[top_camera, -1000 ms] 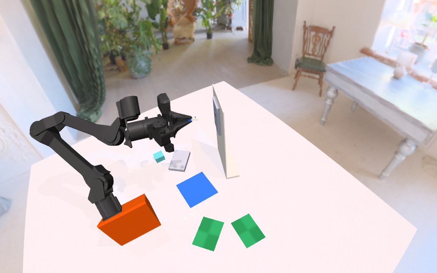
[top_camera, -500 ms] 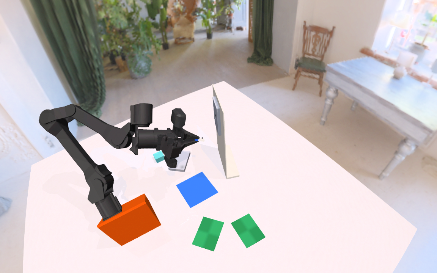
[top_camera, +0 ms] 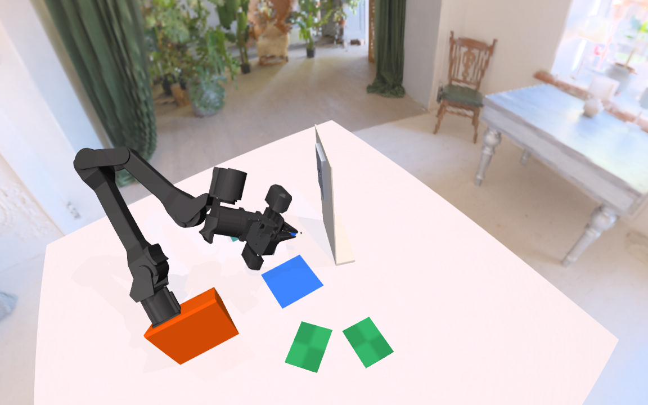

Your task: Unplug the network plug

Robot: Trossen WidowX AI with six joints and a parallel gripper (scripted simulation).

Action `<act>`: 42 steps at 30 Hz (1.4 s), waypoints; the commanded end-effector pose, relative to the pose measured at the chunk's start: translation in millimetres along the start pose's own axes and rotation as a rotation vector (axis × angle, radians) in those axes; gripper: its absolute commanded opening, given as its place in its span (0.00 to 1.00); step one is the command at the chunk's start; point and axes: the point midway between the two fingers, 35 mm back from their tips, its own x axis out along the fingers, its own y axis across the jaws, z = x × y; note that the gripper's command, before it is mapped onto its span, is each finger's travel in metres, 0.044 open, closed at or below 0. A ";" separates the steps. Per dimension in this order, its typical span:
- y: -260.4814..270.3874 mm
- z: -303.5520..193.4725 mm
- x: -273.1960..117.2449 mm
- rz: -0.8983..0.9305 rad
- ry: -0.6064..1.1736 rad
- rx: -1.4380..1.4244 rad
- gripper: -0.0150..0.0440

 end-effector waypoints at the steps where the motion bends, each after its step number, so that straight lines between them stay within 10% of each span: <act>1: -13.9 3.9 4.3 -0.063 0.029 -0.006 0.25; 42: -81.9 10.7 27.5 -0.272 0.168 0.014 0.25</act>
